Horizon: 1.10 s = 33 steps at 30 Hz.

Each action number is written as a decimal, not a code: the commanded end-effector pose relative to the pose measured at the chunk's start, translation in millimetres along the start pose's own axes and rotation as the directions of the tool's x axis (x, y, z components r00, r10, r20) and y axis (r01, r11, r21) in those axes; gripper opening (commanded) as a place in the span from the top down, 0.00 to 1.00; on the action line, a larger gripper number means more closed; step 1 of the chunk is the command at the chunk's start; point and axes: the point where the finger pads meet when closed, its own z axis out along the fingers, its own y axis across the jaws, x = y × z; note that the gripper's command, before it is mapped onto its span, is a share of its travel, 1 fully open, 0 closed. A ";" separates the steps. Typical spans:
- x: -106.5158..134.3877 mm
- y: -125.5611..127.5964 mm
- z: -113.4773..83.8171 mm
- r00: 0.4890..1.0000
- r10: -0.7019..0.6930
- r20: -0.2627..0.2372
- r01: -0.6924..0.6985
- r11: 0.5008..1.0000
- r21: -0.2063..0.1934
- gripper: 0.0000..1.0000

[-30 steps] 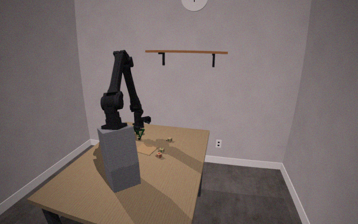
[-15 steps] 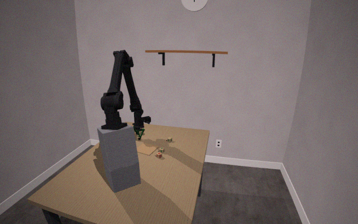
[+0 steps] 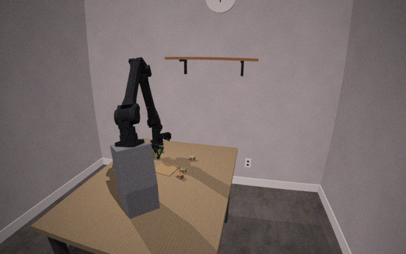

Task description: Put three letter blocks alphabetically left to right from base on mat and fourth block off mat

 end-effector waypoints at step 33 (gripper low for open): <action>-10.0 22.7 23.0 1.000 -0.004 0.029 0.005 0.999 -0.039 0.35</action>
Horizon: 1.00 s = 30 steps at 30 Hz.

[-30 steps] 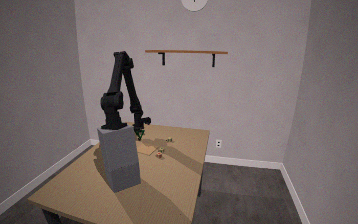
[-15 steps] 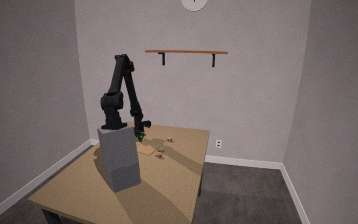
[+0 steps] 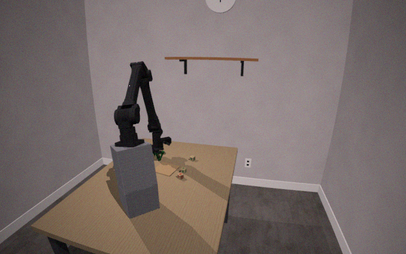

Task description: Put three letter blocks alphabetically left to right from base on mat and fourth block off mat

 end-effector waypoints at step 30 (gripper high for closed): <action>-11.2 26.1 -11.3 0.999 -0.005 0.034 0.007 0.999 -0.047 0.74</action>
